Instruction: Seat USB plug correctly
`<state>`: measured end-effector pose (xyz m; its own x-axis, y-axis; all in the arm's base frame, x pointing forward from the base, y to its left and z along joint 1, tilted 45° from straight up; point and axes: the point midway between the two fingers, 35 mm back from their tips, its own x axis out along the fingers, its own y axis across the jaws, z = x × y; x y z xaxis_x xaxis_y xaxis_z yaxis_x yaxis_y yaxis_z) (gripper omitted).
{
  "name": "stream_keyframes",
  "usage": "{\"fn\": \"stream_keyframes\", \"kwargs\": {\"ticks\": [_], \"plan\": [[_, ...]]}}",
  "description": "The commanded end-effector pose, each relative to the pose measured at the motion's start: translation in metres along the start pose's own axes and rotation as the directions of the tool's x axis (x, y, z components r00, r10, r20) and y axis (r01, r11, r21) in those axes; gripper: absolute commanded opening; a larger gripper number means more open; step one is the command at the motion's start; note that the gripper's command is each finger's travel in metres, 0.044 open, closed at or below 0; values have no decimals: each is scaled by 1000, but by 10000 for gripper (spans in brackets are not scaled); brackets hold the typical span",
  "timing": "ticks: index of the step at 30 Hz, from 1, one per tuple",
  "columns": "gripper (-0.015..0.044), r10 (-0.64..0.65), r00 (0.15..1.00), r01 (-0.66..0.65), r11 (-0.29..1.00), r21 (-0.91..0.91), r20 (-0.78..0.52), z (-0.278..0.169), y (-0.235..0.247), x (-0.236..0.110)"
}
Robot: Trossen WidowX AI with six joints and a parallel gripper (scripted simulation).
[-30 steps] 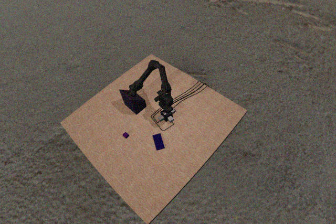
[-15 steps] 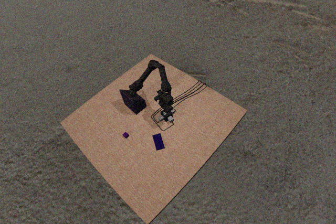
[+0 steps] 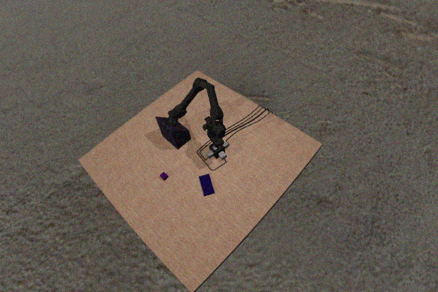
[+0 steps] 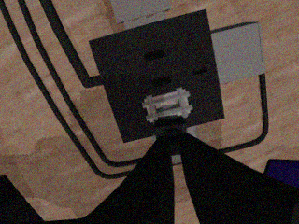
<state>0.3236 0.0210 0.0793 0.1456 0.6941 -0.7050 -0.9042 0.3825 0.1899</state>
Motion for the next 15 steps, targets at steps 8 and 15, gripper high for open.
{"fn": "stream_keyframes", "kwargs": {"ticks": [8,15], "plan": [[0,0,1000,0,959,282,0,0,0,1],[0,0,1000,0,892,452,0,0,0,1]]}}
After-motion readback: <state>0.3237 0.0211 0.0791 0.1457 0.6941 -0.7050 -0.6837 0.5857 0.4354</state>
